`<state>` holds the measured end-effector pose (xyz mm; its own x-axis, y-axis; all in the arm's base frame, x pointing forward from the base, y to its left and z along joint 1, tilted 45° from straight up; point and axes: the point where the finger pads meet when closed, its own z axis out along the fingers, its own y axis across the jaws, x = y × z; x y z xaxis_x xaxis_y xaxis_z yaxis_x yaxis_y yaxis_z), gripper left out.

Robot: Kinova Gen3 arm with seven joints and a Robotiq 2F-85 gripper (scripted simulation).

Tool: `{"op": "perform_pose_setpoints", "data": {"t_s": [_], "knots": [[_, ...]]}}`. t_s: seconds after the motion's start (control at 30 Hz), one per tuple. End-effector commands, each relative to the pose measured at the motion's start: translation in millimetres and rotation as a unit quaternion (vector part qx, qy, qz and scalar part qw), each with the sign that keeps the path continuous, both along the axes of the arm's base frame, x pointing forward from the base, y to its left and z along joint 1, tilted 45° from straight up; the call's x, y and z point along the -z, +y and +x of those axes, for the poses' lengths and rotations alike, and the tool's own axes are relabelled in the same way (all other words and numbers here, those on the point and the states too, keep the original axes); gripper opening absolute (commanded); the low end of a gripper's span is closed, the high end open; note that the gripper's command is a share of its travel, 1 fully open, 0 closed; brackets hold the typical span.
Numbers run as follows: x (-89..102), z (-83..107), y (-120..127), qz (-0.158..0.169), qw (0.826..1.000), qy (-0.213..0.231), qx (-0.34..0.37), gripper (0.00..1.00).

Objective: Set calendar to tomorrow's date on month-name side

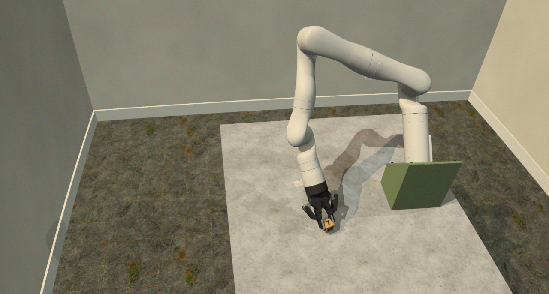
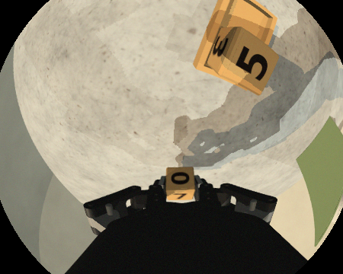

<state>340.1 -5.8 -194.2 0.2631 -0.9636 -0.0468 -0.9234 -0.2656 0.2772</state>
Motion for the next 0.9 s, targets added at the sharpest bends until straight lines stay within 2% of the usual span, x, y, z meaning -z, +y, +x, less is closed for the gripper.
{"op": "perform_pose_setpoints", "data": {"t_s": [0.0, 0.87], "knots": [[3.4, -1.5, -3.6, 0.000, 1.000, 0.002, 0.002, 0.28], [9.1, -1.7, -9.2, 0.000, 1.000, 0.002, 0.002, 0.28]]}}
